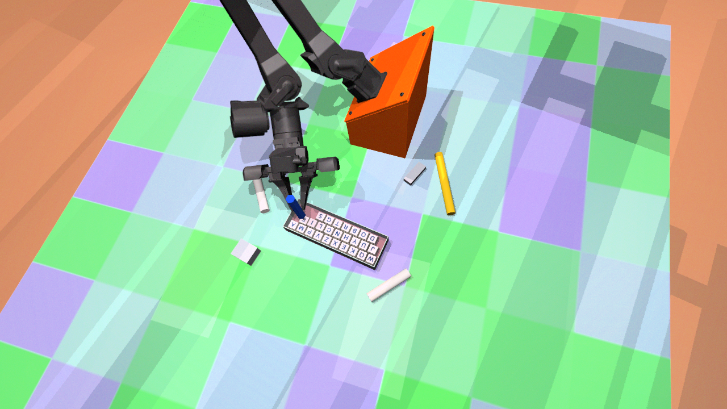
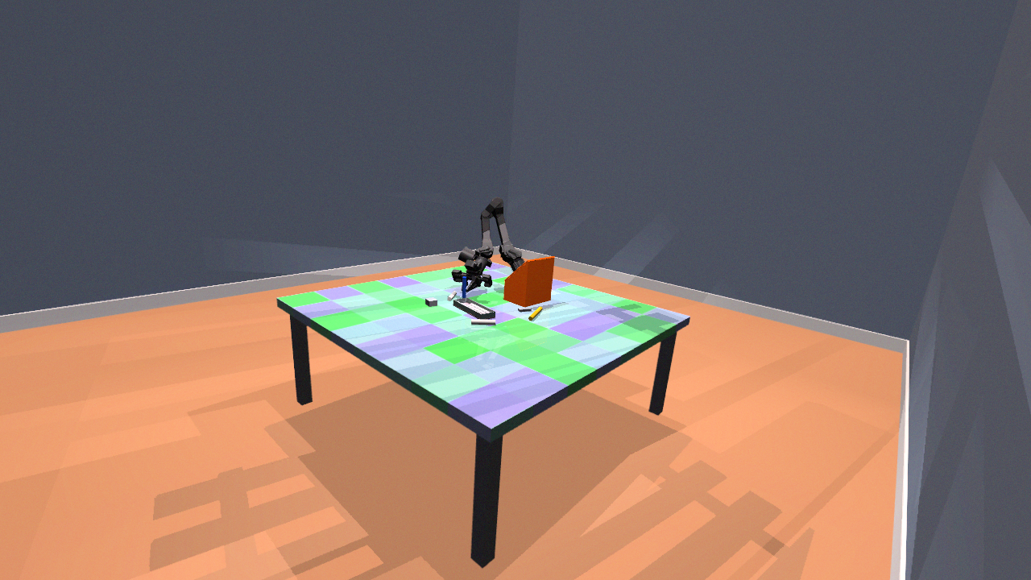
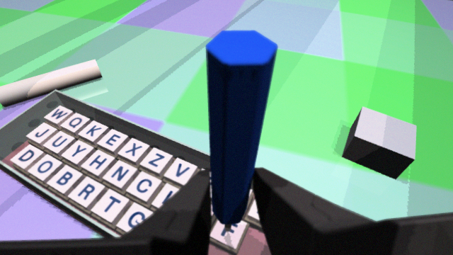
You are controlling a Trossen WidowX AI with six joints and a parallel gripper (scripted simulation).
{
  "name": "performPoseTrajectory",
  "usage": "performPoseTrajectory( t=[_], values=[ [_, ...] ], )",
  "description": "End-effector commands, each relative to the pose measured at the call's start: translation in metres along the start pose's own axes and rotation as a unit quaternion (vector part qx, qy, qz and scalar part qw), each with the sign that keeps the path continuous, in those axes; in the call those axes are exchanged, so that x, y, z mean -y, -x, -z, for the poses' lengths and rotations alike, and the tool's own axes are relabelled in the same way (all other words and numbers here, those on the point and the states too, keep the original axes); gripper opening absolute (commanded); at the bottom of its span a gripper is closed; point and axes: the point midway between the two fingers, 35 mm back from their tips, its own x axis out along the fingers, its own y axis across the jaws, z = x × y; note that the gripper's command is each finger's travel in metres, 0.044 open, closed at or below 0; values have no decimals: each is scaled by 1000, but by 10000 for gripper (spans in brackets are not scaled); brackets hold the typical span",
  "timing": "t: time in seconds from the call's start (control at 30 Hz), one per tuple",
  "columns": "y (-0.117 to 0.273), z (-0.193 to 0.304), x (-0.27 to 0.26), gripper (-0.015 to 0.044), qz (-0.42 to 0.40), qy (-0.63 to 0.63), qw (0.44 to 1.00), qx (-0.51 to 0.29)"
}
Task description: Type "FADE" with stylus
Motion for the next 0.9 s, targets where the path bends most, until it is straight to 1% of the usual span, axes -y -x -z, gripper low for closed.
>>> performPoseTrajectory(
  t=[0.0,0.23,0.7,0.87],
  values=[
    [0,0,-1,81,-1,2,1000,1],
    [1,-2,0,81,-1,2,1000,1],
    [17,-30,0,81,0,2,1000,2],
    [19,-33,0,81,0,2,1000,2]
  ],
)
